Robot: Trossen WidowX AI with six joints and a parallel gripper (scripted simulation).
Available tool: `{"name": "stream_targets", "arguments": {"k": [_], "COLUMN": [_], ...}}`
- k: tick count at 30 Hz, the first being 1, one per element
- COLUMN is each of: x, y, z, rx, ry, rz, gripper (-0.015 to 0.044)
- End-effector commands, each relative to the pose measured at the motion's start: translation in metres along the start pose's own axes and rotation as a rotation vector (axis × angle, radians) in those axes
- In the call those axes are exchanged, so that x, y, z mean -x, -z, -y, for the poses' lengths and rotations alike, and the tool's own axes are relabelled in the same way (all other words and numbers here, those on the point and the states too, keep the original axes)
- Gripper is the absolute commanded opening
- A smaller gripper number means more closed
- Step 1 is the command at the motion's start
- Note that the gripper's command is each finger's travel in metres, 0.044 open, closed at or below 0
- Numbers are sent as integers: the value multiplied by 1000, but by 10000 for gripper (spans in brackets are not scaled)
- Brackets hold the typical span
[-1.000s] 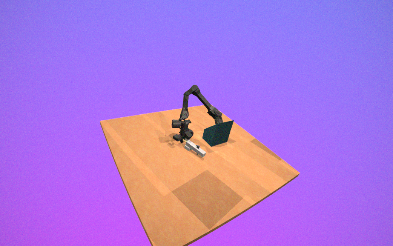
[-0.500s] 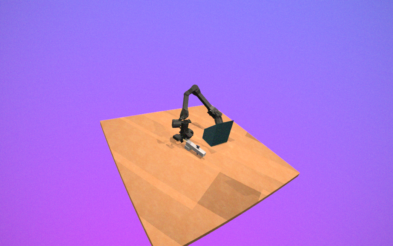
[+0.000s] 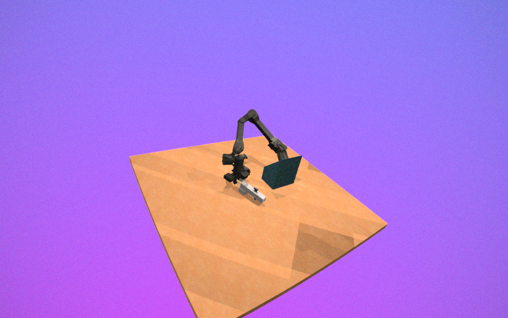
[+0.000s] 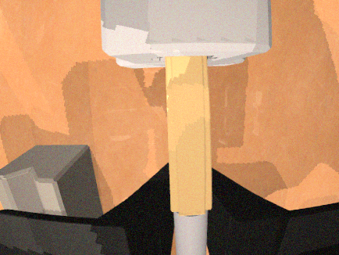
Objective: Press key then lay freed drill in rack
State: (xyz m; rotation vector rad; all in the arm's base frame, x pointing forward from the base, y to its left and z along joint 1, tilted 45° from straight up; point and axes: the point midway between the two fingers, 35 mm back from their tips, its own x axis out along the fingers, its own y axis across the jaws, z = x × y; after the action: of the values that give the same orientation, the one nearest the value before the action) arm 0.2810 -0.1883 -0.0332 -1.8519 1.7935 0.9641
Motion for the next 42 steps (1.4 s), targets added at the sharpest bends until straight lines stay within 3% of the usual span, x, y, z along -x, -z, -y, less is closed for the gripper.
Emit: {"name": "stream_targets", "arguments": {"k": [1, 42], "x": [0, 2], "y": [-1, 23], "z": [-2, 1], "rx": [-1, -1], "ry": [-3, -3], "rz": [2, 1], "gripper": [0, 0]}}
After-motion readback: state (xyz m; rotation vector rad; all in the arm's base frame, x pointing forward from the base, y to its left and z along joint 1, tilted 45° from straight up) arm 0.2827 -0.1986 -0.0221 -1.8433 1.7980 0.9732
